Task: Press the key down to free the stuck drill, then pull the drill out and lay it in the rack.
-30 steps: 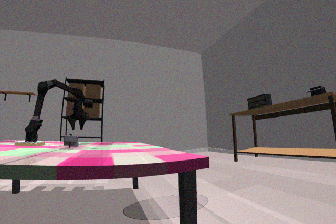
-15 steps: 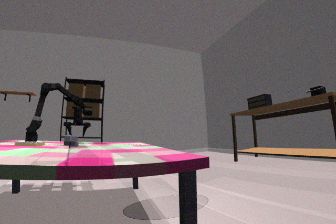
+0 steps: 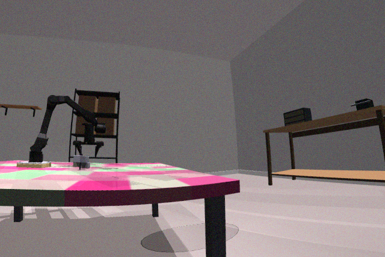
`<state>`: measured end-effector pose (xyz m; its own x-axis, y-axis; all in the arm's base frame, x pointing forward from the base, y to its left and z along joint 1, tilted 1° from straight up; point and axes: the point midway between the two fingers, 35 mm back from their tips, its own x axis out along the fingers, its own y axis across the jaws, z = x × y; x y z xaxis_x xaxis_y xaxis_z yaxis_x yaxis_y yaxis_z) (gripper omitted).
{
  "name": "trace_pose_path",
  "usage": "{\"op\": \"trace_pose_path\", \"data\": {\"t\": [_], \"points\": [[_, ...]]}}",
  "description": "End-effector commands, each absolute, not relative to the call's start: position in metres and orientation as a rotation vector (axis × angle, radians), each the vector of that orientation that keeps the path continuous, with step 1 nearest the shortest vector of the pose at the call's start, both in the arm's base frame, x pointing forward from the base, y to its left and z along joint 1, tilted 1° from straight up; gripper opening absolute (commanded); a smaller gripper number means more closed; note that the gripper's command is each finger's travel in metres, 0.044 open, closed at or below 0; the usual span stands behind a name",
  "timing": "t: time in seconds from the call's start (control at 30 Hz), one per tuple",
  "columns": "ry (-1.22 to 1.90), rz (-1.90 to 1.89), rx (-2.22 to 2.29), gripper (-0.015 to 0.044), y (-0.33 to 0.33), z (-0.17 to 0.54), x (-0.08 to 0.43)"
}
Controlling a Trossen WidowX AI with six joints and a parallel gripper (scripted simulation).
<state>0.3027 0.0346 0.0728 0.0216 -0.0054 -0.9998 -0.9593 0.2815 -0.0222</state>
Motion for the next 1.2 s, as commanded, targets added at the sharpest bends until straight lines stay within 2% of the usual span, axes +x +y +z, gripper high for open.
{"op": "trace_pose_path", "data": {"t": [0.0, 1.13, 1.17], "points": [[1.321, 0.99, -1.01, 0.044, 0.033, 0.065, 0.301], [1.322, 0.99, -1.011, 0.044, 0.021, 0.023, 0.298], [1.317, 0.98, -1.009, 0.0414, 0.022, 0.026, 0.299]]}}
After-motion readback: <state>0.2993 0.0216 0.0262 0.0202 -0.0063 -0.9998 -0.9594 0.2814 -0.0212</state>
